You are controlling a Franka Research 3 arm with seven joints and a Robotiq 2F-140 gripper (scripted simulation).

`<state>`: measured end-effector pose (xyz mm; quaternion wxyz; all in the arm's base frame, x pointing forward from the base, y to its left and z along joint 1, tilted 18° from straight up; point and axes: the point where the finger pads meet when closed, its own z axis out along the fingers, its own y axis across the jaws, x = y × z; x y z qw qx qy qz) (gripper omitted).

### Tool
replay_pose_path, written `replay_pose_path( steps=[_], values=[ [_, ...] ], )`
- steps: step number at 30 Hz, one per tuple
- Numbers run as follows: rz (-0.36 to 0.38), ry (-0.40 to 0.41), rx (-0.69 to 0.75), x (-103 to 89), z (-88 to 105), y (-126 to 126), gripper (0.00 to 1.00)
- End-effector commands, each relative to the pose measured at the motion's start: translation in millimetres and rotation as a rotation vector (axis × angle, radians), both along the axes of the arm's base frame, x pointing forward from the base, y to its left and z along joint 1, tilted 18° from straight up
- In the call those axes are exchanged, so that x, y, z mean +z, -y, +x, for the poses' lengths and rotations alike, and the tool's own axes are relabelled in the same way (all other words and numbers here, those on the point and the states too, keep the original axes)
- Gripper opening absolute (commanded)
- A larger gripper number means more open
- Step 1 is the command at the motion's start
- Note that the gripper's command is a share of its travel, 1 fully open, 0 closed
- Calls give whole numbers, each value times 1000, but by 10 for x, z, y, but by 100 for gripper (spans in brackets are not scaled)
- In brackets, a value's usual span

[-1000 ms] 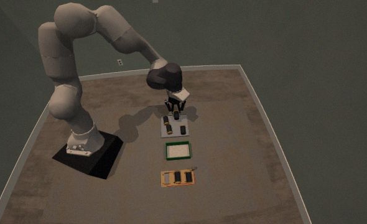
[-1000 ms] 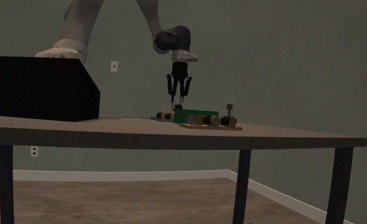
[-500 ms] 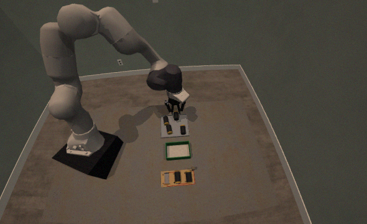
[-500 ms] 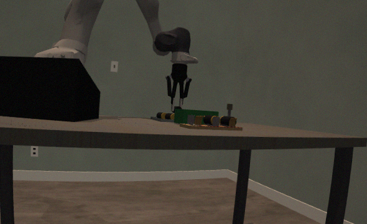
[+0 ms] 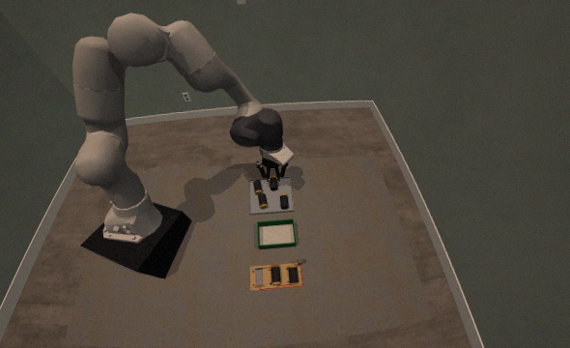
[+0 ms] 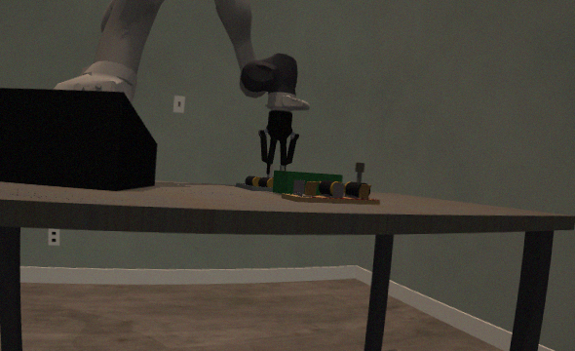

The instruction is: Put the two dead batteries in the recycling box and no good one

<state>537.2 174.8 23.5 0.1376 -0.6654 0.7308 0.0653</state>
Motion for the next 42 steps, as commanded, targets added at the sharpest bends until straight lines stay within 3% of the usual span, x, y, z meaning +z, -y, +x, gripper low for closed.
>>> replay_pose_path(
  steps=[1,6,7,29,35,42],
  values=[
    [-2,12,9,3,33,4,16],
    [-2,12,9,3,33,4,16],
    [-2,12,9,3,33,4,29],
    [-2,12,9,12,32,6,29],
    [-2,12,9,86,22,28,29],
    [-2,12,9,377,-15,112,29]
  ],
)
